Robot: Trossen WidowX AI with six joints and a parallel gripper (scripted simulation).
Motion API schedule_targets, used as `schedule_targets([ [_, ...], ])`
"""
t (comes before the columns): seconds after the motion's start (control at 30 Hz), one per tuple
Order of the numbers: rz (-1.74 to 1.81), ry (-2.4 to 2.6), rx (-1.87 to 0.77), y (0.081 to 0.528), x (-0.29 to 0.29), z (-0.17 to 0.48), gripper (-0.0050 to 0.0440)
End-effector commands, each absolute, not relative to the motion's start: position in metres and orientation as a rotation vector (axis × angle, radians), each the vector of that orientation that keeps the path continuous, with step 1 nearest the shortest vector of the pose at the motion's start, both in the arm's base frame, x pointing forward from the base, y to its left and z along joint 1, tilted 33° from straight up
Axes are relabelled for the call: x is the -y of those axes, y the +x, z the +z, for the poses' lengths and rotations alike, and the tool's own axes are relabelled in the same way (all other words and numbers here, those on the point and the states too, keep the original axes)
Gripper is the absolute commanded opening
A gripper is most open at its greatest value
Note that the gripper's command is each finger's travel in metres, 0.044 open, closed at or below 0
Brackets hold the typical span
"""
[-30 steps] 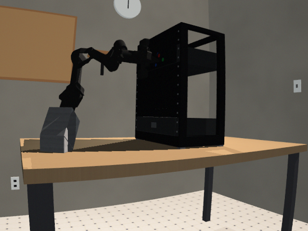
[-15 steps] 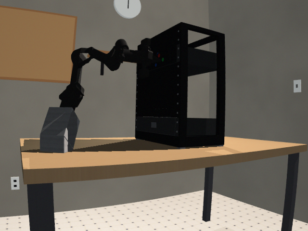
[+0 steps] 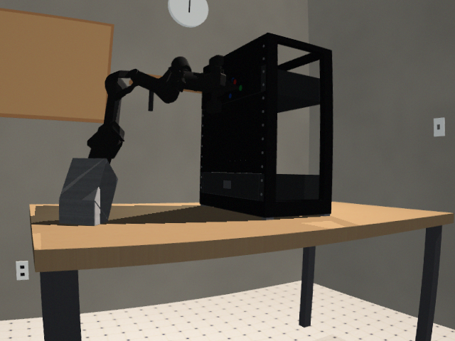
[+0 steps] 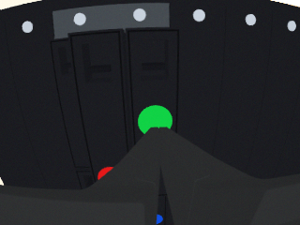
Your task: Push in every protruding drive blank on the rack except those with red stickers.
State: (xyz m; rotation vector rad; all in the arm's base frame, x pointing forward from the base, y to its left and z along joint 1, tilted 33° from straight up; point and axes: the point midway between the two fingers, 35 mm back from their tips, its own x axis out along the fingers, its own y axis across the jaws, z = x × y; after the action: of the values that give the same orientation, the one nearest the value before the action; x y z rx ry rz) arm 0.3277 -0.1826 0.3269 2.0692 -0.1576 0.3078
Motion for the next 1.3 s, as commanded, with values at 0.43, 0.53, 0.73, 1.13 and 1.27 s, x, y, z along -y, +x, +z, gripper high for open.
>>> schedule_targets([
  [0.43,0.320,2.049,0.170,0.336,0.182,0.338,0.0000],
  [0.53,0.320,2.049,0.170,0.336,0.182,0.338,0.0000],
  [0.73,0.320,2.049,0.170,0.342,0.182,0.340,0.0000],
  [1.13,0.320,2.049,0.170,0.346,0.182,0.342,0.0000],
  [1.27,0.320,2.049,0.170,0.346,0.182,0.342,0.0000],
])
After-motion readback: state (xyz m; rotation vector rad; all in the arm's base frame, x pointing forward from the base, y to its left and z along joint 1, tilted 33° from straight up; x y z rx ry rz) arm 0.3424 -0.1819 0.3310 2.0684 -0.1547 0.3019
